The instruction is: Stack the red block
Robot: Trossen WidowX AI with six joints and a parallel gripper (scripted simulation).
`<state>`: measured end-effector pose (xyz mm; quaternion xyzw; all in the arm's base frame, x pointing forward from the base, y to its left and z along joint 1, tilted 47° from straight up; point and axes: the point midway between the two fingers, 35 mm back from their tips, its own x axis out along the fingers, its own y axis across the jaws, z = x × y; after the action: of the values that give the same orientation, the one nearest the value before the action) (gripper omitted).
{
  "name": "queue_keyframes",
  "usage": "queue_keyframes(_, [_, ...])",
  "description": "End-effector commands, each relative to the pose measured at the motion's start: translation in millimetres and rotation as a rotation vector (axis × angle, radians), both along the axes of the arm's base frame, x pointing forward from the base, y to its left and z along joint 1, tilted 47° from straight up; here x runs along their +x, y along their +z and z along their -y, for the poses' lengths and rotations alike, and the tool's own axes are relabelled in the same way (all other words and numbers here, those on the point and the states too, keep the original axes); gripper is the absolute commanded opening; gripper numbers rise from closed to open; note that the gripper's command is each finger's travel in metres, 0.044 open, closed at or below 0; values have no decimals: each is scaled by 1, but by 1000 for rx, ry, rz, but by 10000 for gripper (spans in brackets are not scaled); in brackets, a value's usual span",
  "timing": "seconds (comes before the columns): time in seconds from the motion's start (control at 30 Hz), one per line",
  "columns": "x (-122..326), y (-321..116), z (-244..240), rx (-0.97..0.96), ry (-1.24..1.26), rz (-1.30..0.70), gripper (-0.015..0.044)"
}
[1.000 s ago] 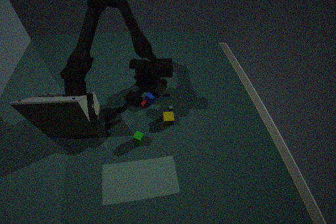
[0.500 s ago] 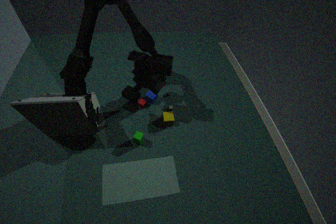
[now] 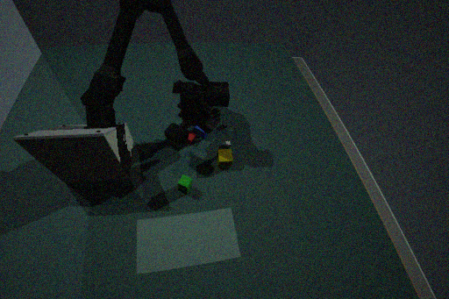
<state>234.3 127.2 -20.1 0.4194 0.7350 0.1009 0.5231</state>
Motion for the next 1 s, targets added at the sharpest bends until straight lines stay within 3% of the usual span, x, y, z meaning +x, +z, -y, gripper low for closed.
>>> queue_keyframes(0.0, [-2, -3, -3, 3, -4, -7, 440])
queue_keyframes(0.97, [-6, -26, -28, 5, -4, -8, 440])
